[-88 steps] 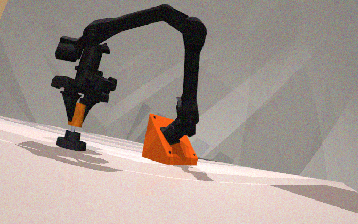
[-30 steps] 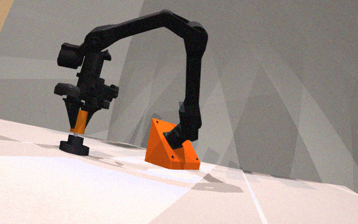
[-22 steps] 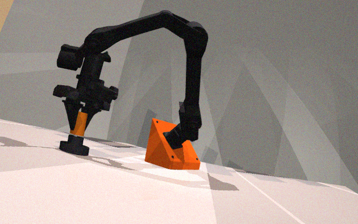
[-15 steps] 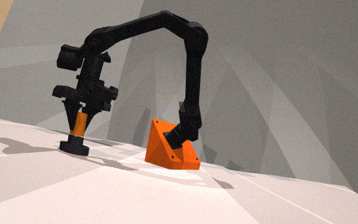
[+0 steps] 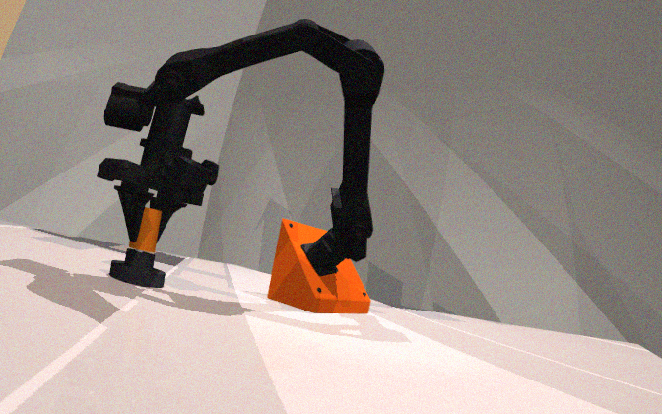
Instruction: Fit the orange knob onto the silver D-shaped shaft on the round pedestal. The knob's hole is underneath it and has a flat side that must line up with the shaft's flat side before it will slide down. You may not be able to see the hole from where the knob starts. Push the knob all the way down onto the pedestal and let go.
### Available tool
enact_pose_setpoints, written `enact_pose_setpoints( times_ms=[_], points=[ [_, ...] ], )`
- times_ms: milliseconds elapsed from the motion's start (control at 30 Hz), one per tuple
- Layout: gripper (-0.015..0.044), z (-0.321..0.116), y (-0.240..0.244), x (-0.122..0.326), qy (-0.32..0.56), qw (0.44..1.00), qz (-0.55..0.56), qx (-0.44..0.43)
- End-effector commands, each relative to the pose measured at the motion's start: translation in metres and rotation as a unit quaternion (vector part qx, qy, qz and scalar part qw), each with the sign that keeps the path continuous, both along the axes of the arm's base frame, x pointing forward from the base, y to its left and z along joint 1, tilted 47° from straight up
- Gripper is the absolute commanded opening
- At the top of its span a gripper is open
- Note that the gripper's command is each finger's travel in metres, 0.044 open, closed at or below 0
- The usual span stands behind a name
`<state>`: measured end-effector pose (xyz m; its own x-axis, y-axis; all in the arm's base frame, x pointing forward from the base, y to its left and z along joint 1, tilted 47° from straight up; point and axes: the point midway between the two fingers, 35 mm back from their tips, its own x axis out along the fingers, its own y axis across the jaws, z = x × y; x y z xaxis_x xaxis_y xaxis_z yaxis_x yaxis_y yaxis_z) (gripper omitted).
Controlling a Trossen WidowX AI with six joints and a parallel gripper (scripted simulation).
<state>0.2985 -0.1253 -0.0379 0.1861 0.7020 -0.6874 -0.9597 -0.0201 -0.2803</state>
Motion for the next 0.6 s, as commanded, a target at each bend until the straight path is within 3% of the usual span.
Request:
enact_pose_setpoints(
  times_ms=[0,567],
  points=[
    [0.0,0.0,-0.0009,0.0038,-0.017,1.0,0.01,-0.006],
    [0.0,-0.0002,-0.0005,0.0021,0.003,1.0,-0.009,-0.001]
  ],
)
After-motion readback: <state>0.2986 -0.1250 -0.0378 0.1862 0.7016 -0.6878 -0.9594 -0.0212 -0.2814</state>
